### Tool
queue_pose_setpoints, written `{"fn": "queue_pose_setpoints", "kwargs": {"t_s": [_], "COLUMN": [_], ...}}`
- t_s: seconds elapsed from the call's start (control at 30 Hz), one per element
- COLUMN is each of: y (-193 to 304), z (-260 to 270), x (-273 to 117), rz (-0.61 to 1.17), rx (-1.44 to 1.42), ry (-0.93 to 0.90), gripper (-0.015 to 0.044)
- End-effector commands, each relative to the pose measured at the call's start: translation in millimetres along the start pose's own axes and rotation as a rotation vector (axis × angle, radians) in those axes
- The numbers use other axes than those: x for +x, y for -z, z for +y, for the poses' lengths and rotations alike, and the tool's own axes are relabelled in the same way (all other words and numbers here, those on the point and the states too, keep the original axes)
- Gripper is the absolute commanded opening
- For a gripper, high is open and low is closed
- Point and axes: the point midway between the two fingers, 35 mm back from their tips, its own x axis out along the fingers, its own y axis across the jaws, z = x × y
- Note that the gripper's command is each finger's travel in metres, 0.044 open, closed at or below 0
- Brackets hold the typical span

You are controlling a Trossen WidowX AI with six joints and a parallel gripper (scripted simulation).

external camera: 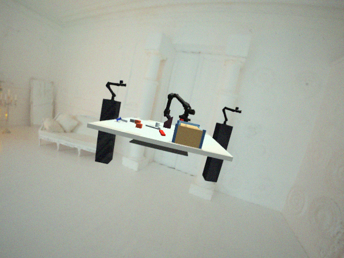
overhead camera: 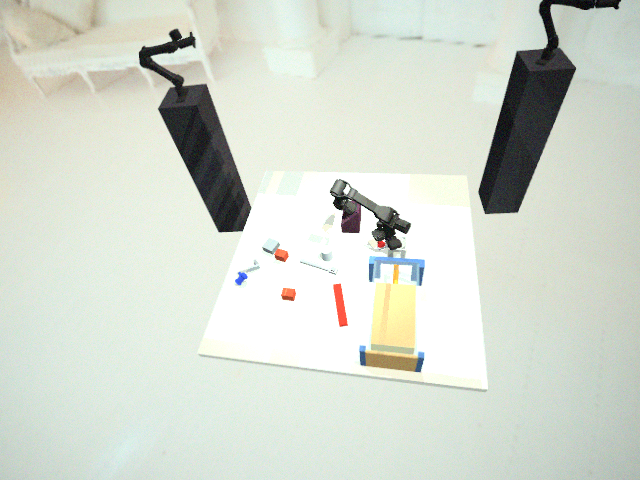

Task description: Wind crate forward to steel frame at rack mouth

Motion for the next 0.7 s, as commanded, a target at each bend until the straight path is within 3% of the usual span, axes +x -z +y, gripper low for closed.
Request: {"fn": "queue_pose_setpoints", "kwargs": {"t_s": [0.0,0.67], "y": [0,2], "z": [-2,-14], "x": [1,1], "rz": [0.001,-0.006], "rx": [0.040,0.253], "ry": [0.001,0.006], "gripper": [0.0000,0.0000]}}
